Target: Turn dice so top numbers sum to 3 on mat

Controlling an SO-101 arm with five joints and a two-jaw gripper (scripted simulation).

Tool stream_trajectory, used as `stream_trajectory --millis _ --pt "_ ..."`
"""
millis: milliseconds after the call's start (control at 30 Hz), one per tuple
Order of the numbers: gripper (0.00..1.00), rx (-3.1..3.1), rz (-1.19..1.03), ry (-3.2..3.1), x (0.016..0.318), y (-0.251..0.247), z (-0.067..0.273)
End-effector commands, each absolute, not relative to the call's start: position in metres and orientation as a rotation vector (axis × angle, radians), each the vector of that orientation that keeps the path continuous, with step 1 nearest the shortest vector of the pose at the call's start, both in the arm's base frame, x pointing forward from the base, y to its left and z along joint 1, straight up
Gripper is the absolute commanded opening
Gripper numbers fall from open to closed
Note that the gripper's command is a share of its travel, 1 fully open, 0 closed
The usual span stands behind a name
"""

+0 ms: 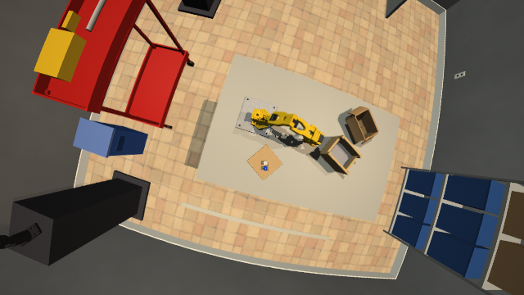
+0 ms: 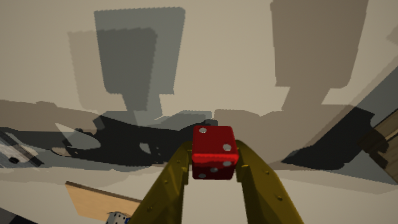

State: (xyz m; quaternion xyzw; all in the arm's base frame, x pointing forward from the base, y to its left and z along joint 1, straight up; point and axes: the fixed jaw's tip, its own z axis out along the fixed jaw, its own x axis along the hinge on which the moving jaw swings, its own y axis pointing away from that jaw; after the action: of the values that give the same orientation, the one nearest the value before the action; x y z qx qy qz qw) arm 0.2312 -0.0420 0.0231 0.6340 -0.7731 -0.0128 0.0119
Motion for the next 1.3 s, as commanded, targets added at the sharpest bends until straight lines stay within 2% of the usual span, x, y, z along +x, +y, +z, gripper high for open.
stream_trajectory --millis 0,267,1267 --pt "0.00 1.983 -0.020 -2.423 0.233 -0.045 0.039" --pt "0.00 1.983 -0.020 -2.423 0.231 -0.044 0.052" --pt "0.00 2.011 -0.020 -2.400 0.224 -0.038 0.054"
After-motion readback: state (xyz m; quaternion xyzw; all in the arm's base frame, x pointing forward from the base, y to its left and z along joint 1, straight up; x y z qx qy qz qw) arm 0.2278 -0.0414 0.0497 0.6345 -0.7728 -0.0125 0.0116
